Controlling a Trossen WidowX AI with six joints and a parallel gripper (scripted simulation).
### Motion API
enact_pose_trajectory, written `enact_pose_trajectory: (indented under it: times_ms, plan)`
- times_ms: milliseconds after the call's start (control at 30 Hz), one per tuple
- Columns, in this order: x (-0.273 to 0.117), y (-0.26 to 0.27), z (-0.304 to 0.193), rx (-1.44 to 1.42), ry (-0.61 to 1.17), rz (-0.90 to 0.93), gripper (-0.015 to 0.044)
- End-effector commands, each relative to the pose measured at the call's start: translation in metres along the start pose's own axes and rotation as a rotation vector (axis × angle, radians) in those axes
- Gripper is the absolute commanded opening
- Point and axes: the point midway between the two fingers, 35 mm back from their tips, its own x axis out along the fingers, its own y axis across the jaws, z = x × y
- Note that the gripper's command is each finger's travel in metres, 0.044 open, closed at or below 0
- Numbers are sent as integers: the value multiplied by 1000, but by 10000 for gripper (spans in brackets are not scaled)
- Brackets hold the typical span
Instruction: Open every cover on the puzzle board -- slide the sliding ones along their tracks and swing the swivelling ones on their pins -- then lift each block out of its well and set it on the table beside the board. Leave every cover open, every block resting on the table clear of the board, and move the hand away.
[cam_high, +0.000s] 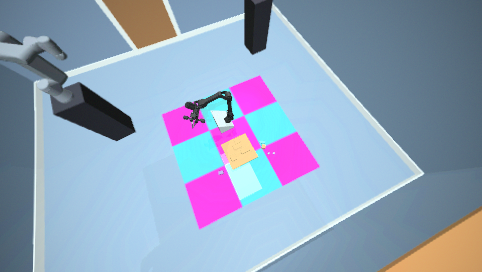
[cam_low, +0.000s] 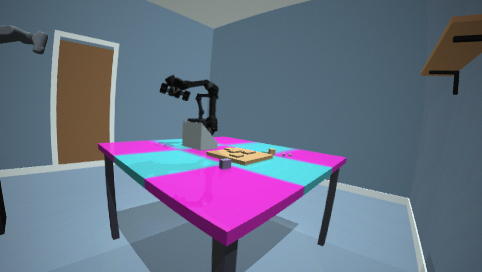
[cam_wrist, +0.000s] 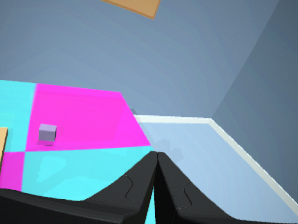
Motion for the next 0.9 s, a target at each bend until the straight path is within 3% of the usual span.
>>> enact_pose_trajectory:
  times_ms: [0,867]
  plan:
    - [17,13,1,6,38,38,0]
    - [110,119,-6,-103,286,280,0]
